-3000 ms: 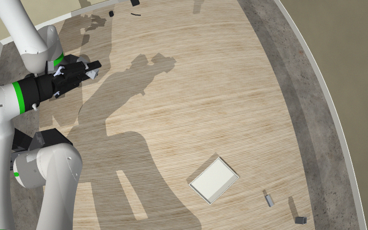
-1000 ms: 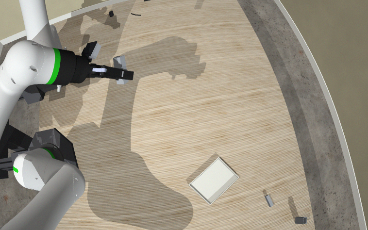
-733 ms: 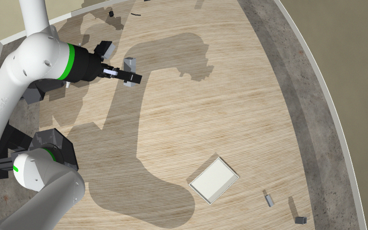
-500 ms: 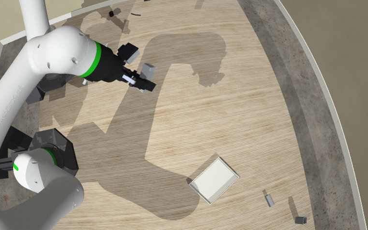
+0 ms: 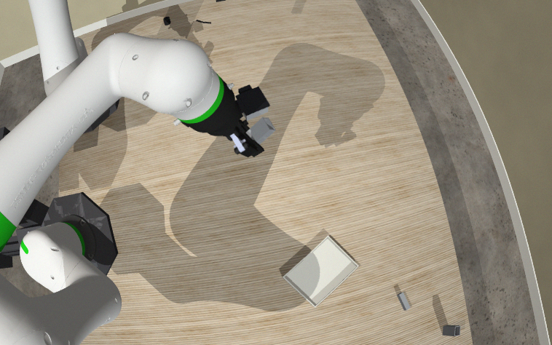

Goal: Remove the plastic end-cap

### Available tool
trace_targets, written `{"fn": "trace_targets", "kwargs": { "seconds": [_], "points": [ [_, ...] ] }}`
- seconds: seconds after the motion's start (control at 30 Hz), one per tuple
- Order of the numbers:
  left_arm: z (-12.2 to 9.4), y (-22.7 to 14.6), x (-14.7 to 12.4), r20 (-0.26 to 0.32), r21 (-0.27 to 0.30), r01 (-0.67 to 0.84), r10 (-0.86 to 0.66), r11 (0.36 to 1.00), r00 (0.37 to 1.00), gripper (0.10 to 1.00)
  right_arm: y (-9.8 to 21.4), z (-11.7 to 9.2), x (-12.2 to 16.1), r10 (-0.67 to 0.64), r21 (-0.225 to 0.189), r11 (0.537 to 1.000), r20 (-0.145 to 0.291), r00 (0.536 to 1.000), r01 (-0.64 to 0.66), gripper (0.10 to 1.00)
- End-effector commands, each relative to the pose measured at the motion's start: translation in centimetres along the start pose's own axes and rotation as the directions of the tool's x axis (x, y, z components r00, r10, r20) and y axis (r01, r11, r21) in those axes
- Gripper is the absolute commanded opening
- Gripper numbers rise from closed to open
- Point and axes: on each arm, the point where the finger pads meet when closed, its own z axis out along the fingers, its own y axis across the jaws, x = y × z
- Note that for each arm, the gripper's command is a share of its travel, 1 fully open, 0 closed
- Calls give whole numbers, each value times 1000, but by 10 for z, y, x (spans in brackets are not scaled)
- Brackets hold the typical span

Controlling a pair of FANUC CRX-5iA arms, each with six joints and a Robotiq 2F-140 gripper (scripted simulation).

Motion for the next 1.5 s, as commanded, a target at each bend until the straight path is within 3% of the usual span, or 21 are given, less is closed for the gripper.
{"fn": "trace_targets", "kwargs": {
  "seconds": [0.0,0.23,0.53,0.73,0.8,1.1,1.3,1.37,1.47],
  "points": [
    [-1,1,0,-2,0,-1,1,1000,1000,99,13,20,10,112,11,994,42,993,-112,99],
    [-1,1,0,-2,0,-1,1,1000,1000,99,25,38,16,209,15,977,74,975,-211,99],
    [-1,1,0,-2,0,-1,1,1000,1000,99,67,98,30,481,4,873,162,862,-488,99],
    [-1,1,0,-2,0,-1,1,1000,1000,99,84,122,33,574,-7,812,193,796,-584,99],
    [-1,1,0,-2,0,-1,1,1000,1000,99,84,122,33,574,-7,812,193,796,-584,99],
    [-1,1,0,-2,0,-1,1,1000,1000,99,127,182,34,759,-49,629,253,600,-776,99],
    [-1,1,0,-2,0,-1,1,1000,1000,99,145,207,32,818,-71,541,273,506,-838,99],
    [-1,1,0,-2,0,-1,1,1000,1000,99,145,207,32,818,-71,541,273,506,-838,99],
    [-1,1,0,-2,0,-1,1,1000,1000,99,162,230,29,862,-92,458,288,417,-884,99]
  ]
}}
